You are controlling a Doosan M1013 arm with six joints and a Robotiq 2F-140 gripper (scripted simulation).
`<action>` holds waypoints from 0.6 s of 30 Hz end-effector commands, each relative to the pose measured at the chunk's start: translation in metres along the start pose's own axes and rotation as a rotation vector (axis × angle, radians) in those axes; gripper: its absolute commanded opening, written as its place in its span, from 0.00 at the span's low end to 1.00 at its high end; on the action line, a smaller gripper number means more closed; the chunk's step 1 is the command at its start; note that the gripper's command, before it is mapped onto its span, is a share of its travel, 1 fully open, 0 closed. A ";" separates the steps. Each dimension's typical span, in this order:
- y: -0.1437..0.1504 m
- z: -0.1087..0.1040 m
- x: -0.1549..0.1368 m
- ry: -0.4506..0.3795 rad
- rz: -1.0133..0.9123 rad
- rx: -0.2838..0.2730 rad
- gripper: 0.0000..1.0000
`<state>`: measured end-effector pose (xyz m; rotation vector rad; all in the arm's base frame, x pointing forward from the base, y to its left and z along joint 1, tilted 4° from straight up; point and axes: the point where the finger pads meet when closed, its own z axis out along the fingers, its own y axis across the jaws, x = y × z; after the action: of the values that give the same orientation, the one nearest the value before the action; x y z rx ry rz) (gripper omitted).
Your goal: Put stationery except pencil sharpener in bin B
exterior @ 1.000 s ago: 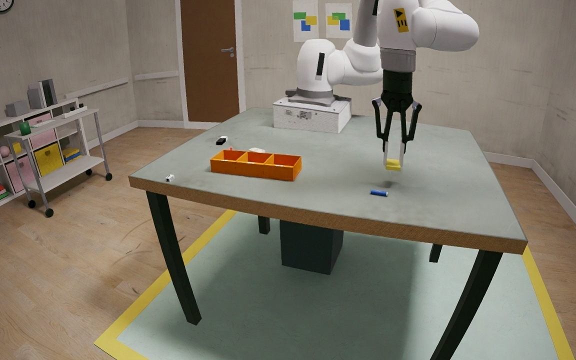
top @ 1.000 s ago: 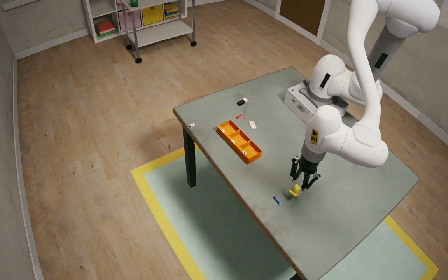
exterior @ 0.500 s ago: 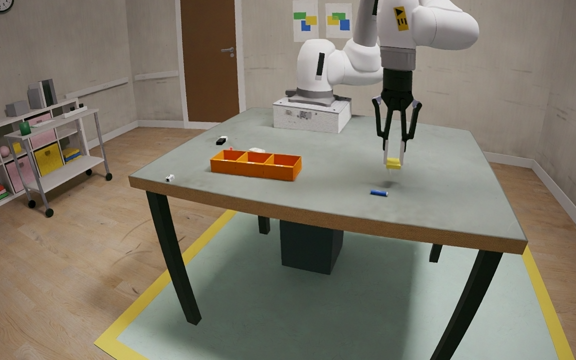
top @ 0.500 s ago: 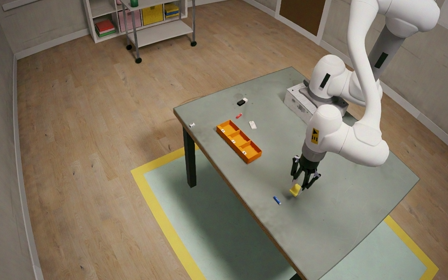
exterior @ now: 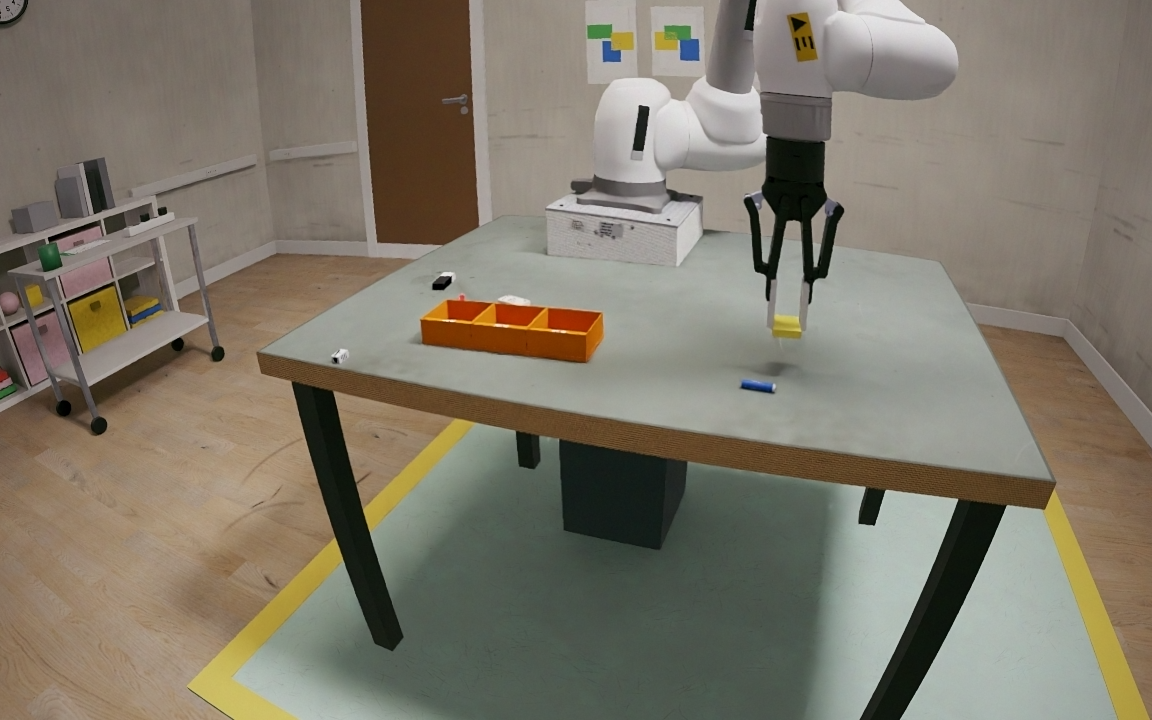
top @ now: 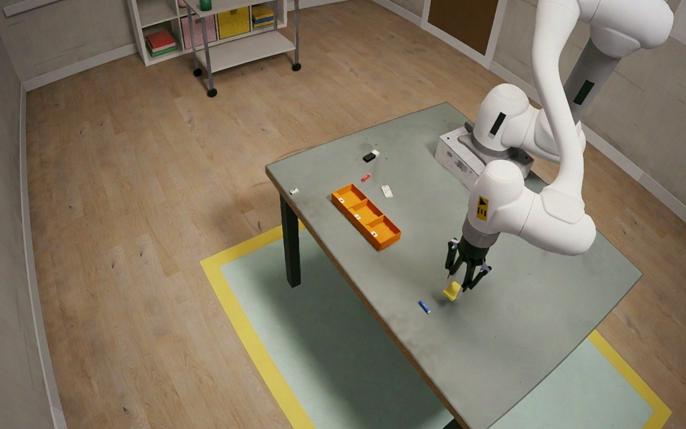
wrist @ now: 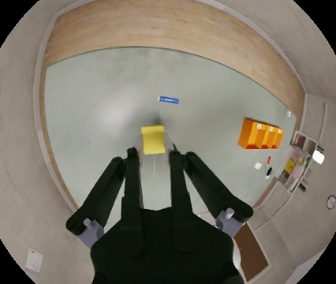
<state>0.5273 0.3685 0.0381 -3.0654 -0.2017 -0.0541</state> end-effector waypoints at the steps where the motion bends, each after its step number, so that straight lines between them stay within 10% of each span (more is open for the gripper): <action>1: 0.000 -0.005 0.000 0.002 -0.002 -0.004 0.29; 18: 0.072 -0.005 -0.005 0.002 -0.002 -0.004 0.29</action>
<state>0.5278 0.3108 0.0362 -3.0740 -0.2018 -0.0434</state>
